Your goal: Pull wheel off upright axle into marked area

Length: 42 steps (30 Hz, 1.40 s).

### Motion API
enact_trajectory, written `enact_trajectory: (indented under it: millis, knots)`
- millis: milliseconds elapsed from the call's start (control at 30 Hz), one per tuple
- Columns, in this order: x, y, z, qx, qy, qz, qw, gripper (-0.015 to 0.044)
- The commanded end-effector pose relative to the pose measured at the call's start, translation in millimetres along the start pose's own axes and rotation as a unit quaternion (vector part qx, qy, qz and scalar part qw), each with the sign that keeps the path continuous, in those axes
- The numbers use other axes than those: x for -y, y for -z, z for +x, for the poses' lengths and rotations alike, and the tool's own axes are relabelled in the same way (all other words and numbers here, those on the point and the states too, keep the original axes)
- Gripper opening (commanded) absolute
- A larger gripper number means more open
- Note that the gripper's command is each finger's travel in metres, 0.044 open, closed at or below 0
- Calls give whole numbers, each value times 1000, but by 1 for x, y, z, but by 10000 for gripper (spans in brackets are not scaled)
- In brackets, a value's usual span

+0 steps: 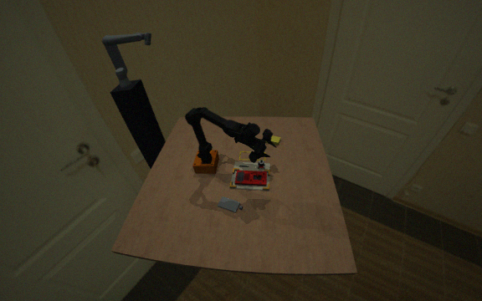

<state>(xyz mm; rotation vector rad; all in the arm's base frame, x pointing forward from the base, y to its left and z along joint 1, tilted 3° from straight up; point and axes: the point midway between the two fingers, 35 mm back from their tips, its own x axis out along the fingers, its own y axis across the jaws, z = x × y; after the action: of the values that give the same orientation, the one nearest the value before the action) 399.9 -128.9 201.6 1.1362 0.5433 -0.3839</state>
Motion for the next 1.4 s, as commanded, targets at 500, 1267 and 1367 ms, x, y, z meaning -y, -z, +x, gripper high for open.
enact_trajectory:
  millis: [500,1267,1367]
  knots:
    - [78,178,57,-69,457,196,865,300]
    - [115,188,95,-69,457,196,865,300]
    - [130,196,105,-69,457,196,865,300]
